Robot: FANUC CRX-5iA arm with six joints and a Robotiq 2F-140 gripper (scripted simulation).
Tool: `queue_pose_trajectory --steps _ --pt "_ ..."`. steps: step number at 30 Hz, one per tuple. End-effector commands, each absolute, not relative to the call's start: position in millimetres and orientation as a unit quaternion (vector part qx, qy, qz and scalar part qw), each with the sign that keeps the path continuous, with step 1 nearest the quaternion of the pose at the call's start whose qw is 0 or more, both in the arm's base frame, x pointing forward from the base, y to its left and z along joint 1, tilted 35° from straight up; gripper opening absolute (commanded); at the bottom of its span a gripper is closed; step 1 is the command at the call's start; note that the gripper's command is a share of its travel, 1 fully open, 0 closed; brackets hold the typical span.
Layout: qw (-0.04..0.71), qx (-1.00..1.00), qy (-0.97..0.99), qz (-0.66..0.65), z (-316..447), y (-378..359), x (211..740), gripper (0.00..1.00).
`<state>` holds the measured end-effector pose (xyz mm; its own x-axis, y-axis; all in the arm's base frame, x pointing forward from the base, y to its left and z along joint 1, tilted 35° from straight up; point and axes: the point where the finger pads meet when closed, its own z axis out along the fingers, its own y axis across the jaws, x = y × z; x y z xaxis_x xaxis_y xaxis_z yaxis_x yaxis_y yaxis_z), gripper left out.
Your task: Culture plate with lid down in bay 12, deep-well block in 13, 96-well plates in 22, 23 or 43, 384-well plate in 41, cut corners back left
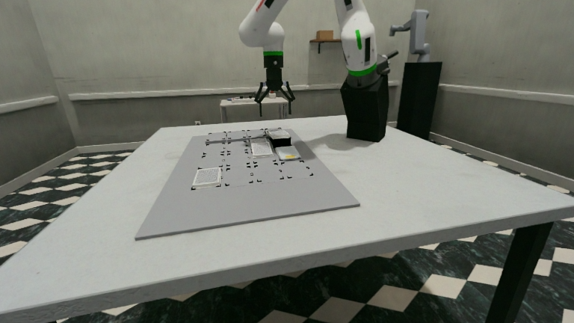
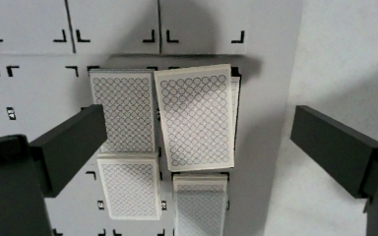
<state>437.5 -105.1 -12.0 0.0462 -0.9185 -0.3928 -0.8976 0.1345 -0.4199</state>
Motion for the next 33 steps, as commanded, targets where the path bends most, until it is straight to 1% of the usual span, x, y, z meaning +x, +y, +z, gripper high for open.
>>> queue_pose_trajectory --steps 1,21,33 --pt "0.301 -0.658 0.690 -0.018 -5 -108 453 1.00" --pt "0.301 -0.658 0.690 -0.018 25 -118 517 1.00" --pt "0.301 -0.658 0.690 -0.018 25 -118 516 1.00"
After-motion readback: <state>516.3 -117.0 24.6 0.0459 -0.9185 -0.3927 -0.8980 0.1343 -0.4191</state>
